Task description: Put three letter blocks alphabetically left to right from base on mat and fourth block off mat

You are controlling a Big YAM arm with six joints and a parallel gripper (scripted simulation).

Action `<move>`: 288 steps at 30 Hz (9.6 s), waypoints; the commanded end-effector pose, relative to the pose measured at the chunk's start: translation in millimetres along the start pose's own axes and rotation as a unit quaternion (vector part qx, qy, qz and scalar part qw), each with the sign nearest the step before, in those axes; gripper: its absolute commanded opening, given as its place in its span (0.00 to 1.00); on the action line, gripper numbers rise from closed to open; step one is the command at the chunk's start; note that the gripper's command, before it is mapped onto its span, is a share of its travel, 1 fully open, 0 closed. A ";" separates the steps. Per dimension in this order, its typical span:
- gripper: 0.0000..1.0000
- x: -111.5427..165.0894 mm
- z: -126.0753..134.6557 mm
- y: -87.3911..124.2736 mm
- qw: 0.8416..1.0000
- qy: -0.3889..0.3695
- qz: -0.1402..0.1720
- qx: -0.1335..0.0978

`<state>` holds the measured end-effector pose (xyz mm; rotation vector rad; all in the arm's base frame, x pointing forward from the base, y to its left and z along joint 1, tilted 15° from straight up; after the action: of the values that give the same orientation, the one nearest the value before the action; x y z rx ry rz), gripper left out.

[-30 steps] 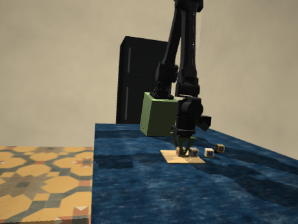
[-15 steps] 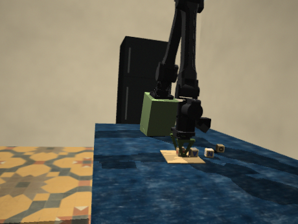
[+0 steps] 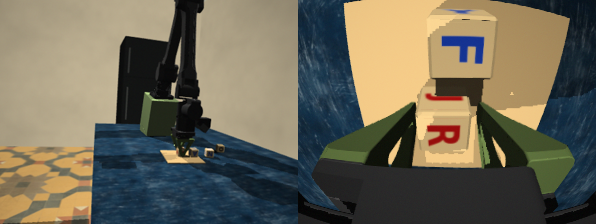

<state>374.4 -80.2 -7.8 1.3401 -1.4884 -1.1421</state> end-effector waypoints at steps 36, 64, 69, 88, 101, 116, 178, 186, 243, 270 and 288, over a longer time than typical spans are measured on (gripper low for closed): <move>0.25 -5.3 -4.7 -4.9 1.000 0.002 -0.001 0.002; 0.25 2.9 -4.5 95.9 1.000 0.001 0.002 0.008; 0.25 3.2 -4.9 97.6 1.000 0.000 0.000 -0.004; 0.25 0.9 -16.2 99.2 1.000 0.000 0.000 0.002; 0.25 0.3 -10.2 96.1 1.000 -0.001 0.000 -0.002; 0.25 -4.1 -13.7 57.5 1.000 0.000 -0.001 0.005; 0.25 -5.9 -5.5 -1.1 1.000 0.010 -0.002 -0.003; 0.25 -5.9 -5.4 -1.1 1.000 0.010 -0.002 -0.003; 0.44 -5.5 -9.7 -3.9 1.000 0.010 -0.001 0.001; 0.56 -5.5 -9.5 -3.9 1.000 0.010 -0.001 0.001; 0.56 -5.9 -8.6 17.6 1.000 0.011 -0.001 0.004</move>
<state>378.1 -80.3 2.0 1.3394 -1.4868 -1.1430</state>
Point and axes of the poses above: the point where the finger pads meet when closed, its own y axis back along the fingers, its own z axis across the jaws, x = y × z, the point moved 10 cm from there along y, back along the fingers, and after that the axes turned 6 degrees about y, right-handed, at the moved point
